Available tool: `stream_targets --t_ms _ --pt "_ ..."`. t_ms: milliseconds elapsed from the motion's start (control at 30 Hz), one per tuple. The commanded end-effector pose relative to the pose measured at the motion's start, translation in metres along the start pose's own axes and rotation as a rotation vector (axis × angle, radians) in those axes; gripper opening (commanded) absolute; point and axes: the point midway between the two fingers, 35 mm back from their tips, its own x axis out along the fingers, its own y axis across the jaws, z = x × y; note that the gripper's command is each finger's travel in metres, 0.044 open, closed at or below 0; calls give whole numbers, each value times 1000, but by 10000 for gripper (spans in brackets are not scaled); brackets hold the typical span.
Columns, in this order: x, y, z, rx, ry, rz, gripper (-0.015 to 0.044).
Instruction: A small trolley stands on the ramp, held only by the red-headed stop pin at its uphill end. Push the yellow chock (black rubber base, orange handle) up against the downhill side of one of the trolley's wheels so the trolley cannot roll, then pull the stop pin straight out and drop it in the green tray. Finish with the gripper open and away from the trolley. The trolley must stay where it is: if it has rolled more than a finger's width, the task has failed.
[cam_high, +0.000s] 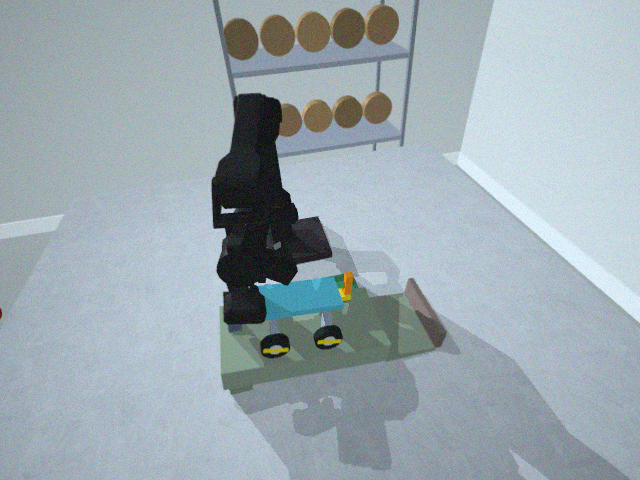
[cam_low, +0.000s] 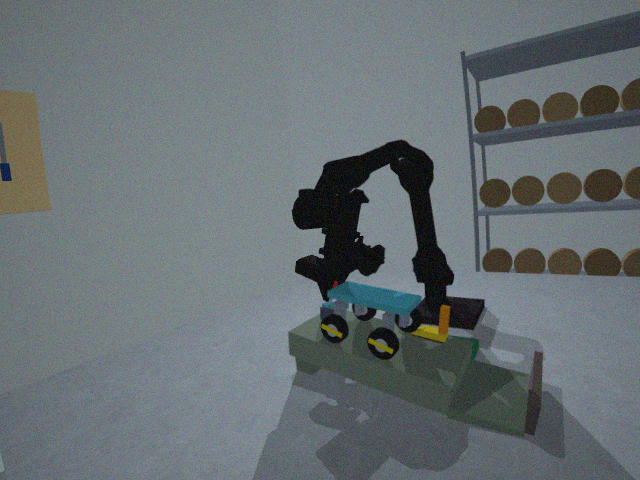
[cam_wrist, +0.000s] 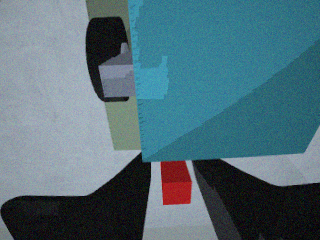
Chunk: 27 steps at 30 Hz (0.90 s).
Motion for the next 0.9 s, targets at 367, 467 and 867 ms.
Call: stream_targets --t_ms 367,467,867 --pt "-2 0 0 -1 1 0 0" --pt "-4 0 -1 -3 1 1 0" --pt "-10 2 -1 -6 2 2 0"
